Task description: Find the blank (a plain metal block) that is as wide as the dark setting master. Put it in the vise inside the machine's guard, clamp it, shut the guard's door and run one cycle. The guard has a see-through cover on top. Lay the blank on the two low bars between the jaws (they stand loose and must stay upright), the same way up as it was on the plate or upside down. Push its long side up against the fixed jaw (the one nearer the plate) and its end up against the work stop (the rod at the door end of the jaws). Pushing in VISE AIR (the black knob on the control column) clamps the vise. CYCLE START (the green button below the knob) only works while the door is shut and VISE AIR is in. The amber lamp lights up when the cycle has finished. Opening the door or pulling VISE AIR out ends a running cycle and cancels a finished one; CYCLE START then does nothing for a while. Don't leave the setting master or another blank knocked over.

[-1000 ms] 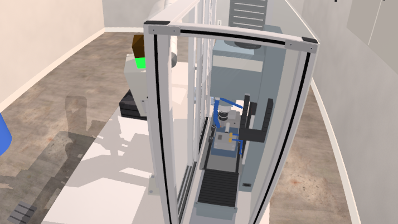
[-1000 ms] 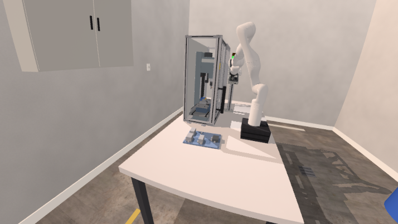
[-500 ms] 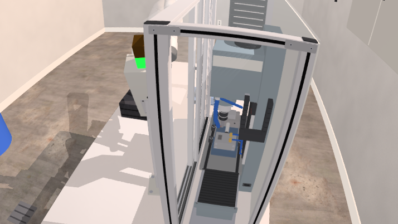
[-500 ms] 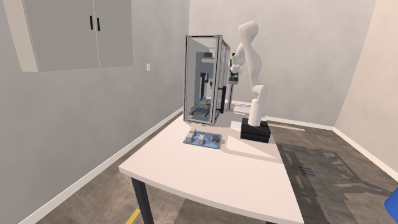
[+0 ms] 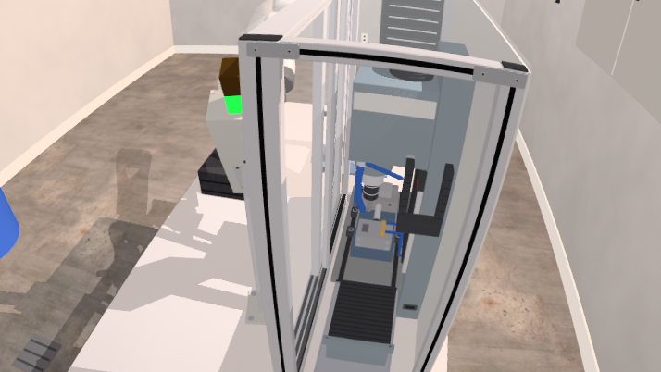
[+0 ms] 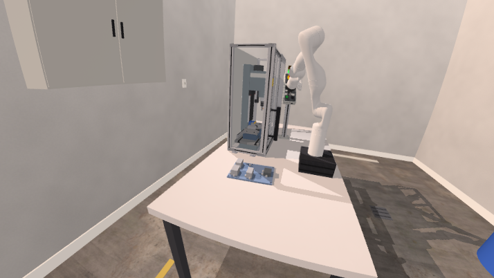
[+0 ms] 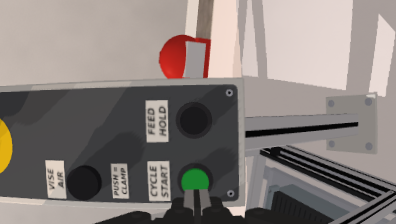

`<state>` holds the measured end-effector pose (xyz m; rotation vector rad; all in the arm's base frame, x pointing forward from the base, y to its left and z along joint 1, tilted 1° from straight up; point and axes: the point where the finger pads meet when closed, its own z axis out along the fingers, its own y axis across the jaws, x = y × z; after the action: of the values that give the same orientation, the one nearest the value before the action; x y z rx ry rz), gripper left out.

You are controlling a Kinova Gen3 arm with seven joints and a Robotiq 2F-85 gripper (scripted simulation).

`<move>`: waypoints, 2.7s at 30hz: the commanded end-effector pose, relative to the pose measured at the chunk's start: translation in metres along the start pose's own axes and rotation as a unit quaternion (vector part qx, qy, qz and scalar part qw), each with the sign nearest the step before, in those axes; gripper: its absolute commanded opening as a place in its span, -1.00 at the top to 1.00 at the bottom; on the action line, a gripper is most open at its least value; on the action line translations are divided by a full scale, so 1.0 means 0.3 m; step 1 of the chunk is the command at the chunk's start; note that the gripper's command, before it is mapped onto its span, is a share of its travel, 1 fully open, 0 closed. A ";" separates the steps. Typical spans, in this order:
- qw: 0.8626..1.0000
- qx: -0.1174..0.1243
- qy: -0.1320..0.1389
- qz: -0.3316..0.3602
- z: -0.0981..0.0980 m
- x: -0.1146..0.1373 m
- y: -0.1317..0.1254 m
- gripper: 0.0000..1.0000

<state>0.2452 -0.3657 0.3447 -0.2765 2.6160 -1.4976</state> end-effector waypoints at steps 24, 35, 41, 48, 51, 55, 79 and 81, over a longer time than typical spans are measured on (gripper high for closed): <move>1.000 0.001 0.000 0.000 -0.124 -0.001 -0.002 0.80; 1.000 0.001 0.000 0.000 -0.124 -0.001 -0.002 0.80; 0.993 0.115 0.007 -0.003 -0.220 -0.036 -0.174 0.80; 0.993 0.115 0.007 -0.003 -0.220 -0.036 -0.174 0.80; 0.993 0.115 0.007 -0.003 -0.220 -0.036 -0.174 0.80; 0.983 0.183 0.011 -0.005 -0.278 -0.057 -0.277 0.80; 0.974 0.228 0.014 -0.006 -0.412 -0.106 -0.517 0.80; 0.974 0.228 0.014 -0.006 -0.412 -0.106 -0.517 0.80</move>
<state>0.2685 -0.3314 0.5407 -0.2250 2.2009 -2.0544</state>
